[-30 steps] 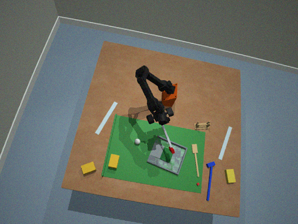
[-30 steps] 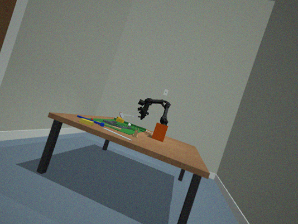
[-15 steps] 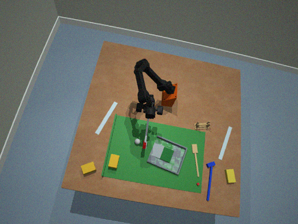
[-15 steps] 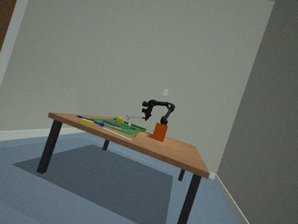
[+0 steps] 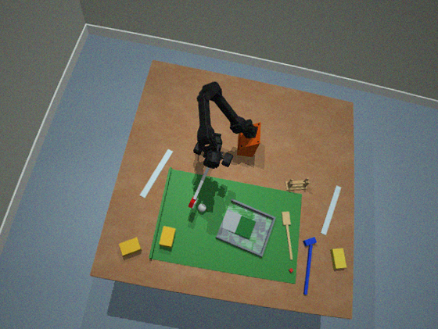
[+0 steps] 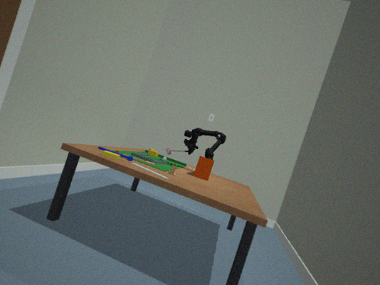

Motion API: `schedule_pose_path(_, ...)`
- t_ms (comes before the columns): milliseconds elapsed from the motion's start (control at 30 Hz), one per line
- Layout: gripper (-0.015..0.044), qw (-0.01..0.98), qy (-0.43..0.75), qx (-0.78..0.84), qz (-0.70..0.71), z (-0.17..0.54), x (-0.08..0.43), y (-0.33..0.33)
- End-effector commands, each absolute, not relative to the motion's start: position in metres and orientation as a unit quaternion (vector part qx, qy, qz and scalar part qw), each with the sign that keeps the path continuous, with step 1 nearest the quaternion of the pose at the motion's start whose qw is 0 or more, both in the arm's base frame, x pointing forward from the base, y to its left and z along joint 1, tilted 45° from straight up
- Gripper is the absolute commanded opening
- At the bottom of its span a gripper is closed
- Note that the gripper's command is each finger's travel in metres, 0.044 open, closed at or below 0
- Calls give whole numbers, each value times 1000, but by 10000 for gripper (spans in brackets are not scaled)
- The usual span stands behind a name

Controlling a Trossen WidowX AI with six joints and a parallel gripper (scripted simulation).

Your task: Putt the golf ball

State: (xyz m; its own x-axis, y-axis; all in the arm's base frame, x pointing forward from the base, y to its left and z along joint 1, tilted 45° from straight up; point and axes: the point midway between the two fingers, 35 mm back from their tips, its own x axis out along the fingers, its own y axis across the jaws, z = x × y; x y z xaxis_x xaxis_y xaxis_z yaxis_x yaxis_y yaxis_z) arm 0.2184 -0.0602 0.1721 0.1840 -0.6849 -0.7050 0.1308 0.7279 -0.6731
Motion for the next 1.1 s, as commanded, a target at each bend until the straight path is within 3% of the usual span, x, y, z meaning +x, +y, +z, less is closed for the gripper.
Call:
schedule_pose_path(0,0,734,570,-240,-283,169,220,-66)
schedule_pose_path(1067,0,734,568,-241,-284,128,230,-109)
